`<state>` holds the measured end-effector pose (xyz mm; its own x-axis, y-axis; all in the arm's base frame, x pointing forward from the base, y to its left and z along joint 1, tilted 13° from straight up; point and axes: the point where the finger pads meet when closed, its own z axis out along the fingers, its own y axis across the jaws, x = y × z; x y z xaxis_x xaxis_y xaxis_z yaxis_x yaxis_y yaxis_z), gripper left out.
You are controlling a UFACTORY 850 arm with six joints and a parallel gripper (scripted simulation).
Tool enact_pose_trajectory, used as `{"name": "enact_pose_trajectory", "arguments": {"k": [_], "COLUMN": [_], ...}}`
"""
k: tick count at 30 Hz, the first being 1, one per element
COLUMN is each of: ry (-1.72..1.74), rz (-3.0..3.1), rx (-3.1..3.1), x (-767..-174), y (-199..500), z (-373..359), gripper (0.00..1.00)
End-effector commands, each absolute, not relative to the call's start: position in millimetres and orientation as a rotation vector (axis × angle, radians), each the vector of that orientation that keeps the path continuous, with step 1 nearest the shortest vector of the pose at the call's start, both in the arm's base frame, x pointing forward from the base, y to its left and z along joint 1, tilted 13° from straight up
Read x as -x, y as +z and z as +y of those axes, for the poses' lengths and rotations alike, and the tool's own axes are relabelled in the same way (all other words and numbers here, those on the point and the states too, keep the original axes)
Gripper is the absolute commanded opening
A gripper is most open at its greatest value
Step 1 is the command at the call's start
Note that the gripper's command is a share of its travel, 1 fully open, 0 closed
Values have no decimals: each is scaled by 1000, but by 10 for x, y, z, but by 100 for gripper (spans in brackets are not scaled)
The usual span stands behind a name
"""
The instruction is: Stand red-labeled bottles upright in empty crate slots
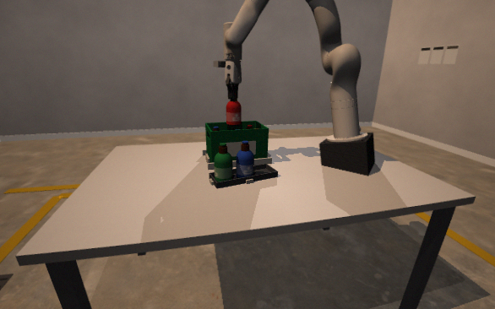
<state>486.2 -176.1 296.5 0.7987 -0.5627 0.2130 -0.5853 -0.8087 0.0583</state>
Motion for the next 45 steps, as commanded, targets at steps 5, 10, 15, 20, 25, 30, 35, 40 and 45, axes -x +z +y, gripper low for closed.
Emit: {"name": "enact_pose_trajectory", "arguments": {"k": [5, 10, 15, 20, 25, 30, 35, 40, 45], "ry": [285, 285, 285, 285, 285, 285, 285, 285, 285], "rz": [-918, -918, -918, -918, -918, -918, -918, -918, -918], "rx": [-2863, -2863, -2863, -2863, -2863, -2863, -2863, -2863, -2863], "x": [-4877, -4883, -4887, -4894, -4901, -4907, -4914, -4922, -4931], "y": [2919, 2877, 2850, 2803, 2752, 2710, 2666, 2609, 2549], "z": [-1773, -1780, -1785, -1794, -1803, -1811, -1819, -1829, -1839], "gripper": [0, 0, 0, 0, 0, 0, 0, 0, 0]}}
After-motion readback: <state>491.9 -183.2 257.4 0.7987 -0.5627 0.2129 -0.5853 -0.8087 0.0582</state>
